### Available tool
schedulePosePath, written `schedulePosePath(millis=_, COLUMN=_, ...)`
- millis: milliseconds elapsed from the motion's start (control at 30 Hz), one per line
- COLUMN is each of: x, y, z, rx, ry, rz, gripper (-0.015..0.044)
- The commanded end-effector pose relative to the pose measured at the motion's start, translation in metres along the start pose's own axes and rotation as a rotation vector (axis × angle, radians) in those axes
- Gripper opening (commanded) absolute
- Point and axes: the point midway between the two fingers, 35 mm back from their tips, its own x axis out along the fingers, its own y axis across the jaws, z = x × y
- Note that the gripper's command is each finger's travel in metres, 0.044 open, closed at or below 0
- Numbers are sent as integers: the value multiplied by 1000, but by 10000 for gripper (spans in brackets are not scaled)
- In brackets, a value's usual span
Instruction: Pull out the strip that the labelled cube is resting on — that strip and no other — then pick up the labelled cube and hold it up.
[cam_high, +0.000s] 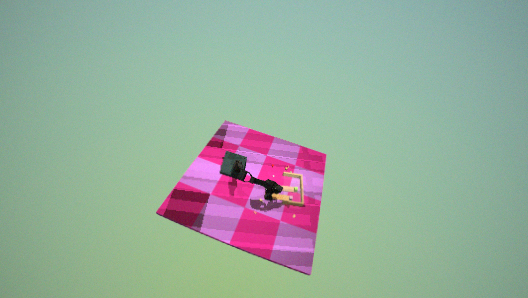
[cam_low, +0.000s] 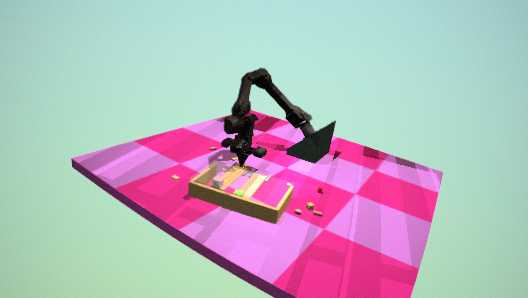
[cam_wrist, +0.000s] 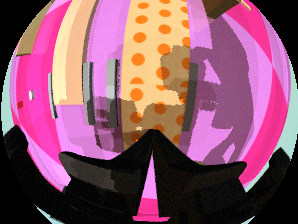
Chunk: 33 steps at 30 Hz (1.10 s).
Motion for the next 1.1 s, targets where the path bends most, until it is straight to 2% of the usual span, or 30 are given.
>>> schedulePosePath(millis=0, x=6, y=1, z=-13, rx=-9, ry=23, rz=4, gripper=0)
schedulePosePath(millis=1067, x=6, y=-1, z=-61, rx=-11, ry=25, rz=4, gripper=0)
